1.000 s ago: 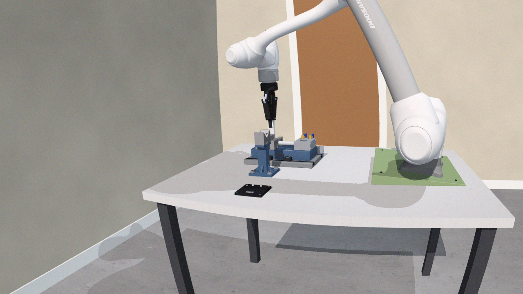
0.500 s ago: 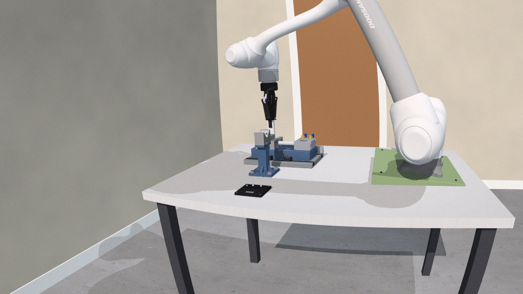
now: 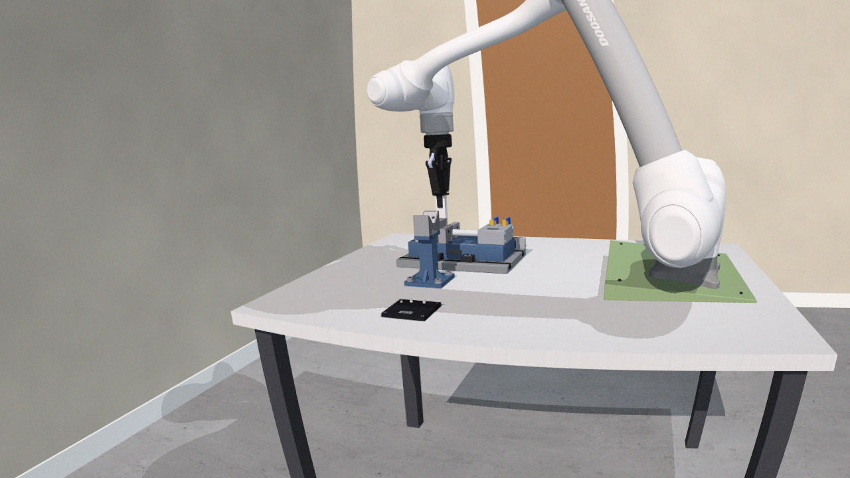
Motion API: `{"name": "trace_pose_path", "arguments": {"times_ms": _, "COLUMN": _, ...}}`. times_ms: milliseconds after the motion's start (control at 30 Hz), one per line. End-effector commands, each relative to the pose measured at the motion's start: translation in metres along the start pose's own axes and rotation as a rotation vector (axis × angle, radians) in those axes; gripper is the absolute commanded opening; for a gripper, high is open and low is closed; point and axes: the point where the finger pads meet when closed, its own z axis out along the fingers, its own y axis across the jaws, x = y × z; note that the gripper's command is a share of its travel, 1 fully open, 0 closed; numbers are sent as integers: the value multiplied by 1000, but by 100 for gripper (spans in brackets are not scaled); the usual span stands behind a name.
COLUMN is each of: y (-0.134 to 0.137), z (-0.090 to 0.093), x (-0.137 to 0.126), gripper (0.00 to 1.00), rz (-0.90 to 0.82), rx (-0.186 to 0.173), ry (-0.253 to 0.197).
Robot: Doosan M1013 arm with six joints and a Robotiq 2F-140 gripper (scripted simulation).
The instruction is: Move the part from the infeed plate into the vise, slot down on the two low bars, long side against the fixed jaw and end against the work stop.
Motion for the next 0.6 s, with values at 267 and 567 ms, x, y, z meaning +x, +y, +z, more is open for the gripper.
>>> {"name": "trace_pose_path", "arguments": {"times_ms": 267, "y": -17, "z": 0, "x": 0, "gripper": 0, "rz": 0, "rx": 0, "ry": 0}}
{"name": "trace_pose_path", "arguments": {"times_ms": 567, "y": -26, "z": 0, "x": 0, "gripper": 0, "rz": 0, "rx": 0, "ry": 0}}
